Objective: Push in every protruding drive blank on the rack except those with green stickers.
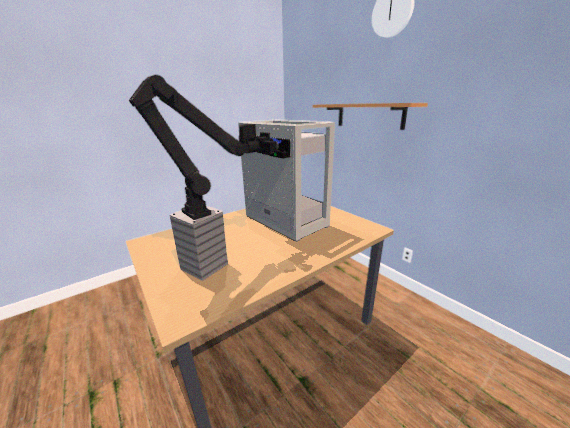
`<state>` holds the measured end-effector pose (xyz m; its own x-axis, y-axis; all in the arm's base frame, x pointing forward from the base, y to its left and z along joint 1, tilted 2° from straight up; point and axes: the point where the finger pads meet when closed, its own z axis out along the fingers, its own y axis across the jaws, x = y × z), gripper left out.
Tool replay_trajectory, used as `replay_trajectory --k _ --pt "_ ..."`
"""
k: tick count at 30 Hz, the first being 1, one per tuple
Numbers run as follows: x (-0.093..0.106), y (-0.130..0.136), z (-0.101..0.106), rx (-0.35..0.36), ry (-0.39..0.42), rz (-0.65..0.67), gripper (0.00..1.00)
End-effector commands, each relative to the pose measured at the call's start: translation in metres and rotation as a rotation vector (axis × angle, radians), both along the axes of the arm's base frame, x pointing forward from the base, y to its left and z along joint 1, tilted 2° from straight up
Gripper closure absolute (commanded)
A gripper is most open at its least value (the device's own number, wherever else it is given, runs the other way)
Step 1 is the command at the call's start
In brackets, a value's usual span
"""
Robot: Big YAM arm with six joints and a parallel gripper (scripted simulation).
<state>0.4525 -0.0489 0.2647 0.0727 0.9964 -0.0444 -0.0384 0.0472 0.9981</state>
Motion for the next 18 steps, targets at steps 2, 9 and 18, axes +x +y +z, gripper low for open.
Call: replay_trajectory --k 2,9,18 --pt "0.024 0.005 0.007 0.011 0.001 0.016 1.00" --pt "0.005 0.007 -0.024 0.018 0.060 0.017 1.00" --pt "-0.038 0.002 -0.015 0.015 0.034 0.000 1.00"
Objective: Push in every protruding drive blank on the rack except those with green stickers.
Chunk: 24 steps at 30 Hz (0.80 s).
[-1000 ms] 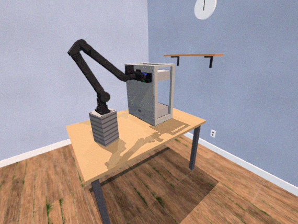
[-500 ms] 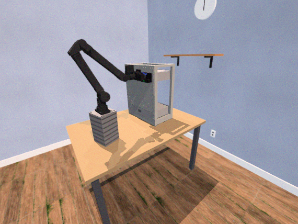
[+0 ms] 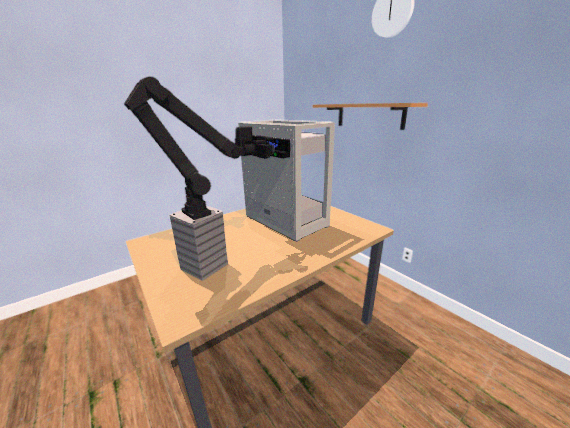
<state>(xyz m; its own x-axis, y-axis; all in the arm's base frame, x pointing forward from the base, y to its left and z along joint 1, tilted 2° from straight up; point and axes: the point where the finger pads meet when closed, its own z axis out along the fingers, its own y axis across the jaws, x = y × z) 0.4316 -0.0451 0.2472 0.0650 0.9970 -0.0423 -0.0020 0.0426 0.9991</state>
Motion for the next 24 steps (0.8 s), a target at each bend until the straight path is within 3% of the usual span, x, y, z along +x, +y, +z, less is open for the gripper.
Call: replay_trajectory --k 1,6,11,24 --pt "-0.024 -0.002 0.002 0.011 -0.003 -0.009 1.00" --pt "-0.055 0.000 0.000 0.011 -0.002 -0.009 1.00" --pt "-0.074 0.002 -0.002 0.012 -0.001 -0.009 1.00" --pt "-0.077 0.002 -0.006 0.014 0.011 -0.010 1.00"
